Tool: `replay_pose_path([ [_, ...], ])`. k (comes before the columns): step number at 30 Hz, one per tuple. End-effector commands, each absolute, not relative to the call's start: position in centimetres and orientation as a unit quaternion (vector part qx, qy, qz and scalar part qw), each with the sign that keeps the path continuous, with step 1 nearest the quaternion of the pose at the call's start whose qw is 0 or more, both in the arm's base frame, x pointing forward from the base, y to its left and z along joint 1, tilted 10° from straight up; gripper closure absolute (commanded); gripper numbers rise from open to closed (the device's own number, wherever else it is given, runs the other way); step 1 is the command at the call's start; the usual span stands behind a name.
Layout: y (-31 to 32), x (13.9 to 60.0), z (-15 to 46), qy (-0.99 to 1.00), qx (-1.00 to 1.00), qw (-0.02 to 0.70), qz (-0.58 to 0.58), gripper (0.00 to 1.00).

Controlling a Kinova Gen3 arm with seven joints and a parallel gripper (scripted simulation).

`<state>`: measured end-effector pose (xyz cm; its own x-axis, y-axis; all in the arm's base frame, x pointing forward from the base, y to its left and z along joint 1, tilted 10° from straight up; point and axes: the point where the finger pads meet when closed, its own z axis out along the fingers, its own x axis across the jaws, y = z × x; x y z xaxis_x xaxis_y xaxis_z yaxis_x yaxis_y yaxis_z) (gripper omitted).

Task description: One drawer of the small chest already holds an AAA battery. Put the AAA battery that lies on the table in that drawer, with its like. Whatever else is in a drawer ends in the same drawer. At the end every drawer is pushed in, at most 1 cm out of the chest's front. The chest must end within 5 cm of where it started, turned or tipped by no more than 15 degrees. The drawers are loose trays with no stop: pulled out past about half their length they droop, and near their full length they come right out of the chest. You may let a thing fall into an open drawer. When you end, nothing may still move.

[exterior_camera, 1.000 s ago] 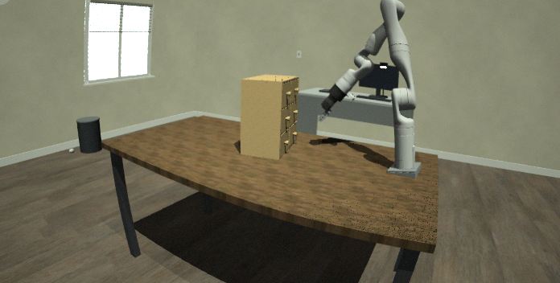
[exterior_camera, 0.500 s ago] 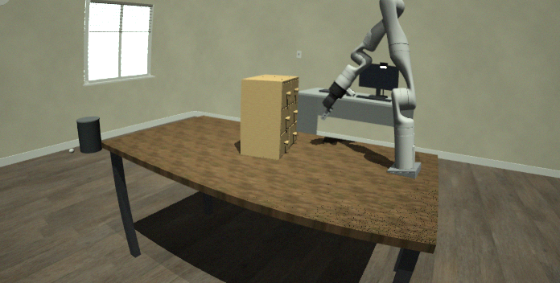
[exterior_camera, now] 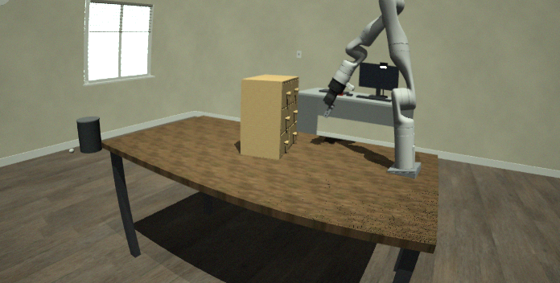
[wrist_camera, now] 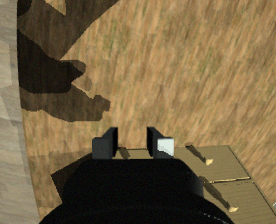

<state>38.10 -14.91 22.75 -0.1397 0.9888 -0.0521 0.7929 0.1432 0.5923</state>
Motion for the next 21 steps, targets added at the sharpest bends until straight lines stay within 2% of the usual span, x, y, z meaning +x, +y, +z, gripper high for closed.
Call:
replay_pose_path([
  [1,-14.7,38.5,23.5,0.729,0.613,0.221,0.21,0.33],
  [21,-14.9,36.4,25.6,0.747,0.633,0.156,0.132,0.33],
])
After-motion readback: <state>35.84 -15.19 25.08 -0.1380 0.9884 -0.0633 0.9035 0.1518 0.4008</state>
